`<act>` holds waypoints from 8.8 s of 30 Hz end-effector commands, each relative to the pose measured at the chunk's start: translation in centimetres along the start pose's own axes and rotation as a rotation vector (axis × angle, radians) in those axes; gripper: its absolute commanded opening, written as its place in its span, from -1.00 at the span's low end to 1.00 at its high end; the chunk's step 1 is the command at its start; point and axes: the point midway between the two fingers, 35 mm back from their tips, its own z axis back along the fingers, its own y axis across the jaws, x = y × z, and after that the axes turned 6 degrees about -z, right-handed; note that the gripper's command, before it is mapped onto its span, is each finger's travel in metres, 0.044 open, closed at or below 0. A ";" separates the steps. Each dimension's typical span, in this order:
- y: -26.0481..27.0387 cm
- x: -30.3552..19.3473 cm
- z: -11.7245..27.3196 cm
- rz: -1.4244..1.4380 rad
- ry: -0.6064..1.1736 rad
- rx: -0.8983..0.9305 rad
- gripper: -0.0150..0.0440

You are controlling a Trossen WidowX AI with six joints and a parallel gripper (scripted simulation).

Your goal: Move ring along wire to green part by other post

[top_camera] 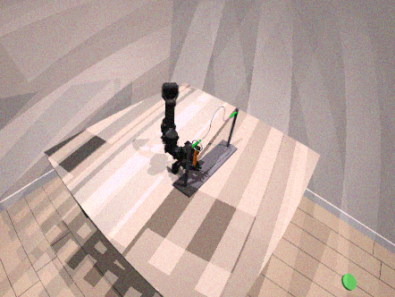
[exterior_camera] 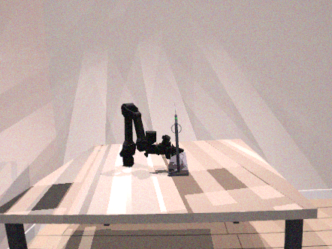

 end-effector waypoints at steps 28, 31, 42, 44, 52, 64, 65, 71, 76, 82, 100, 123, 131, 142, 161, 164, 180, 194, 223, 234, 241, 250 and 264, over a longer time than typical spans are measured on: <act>0.1 1.8 0.1 -0.002 -0.001 -0.005 -1.00; 0.1 1.8 0.1 -0.002 -0.001 -0.005 -1.00; 0.1 1.8 0.1 -0.002 -0.001 -0.005 -1.00; 0.1 1.8 0.1 -0.002 -0.001 -0.005 -1.00; 0.1 1.8 0.1 -0.002 -0.001 -0.005 -1.00; 0.1 1.8 0.1 -0.002 -0.001 -0.005 -1.00; 0.2 1.8 0.1 -0.002 -0.001 -0.005 -1.00; 0.8 1.7 0.1 -0.003 -0.001 -0.004 -1.00; 1.3 1.7 0.1 -0.004 0.000 -0.004 -1.00; 1.9 1.6 0.1 -0.006 0.000 -0.003 -1.00; 4.3 1.4 0.1 -0.055 -0.001 0.002 -1.00; 10.6 2.0 0.1 -0.390 -0.001 0.033 -1.00; 13.1 3.0 0.3 -0.549 0.011 0.050 -1.00; 15.5 4.4 1.9 -0.711 0.125 0.092 -1.00; 18.9 8.7 5.4 -1.038 0.369 0.244 -1.00; 19.3 9.5 6.0 -1.088 0.407 0.276 -1.00; 20.5 14.0 7.5 -1.356 0.489 0.415 -1.00; 20.8 16.4 7.7 -1.470 0.487 0.446 -1.00; 20.5 16.4 7.7 -1.211 0.526 0.317 -1.00; 20.1 15.5 7.7 -1.028 0.540 0.234 -1.00; 19.7 15.0 7.6 -0.911 0.544 0.182 -1.00; 19.1 14.4 7.5 -0.761 0.545 0.119 -1.00; 18.1 13.6 7.5 -0.527 0.538 0.026 -1.00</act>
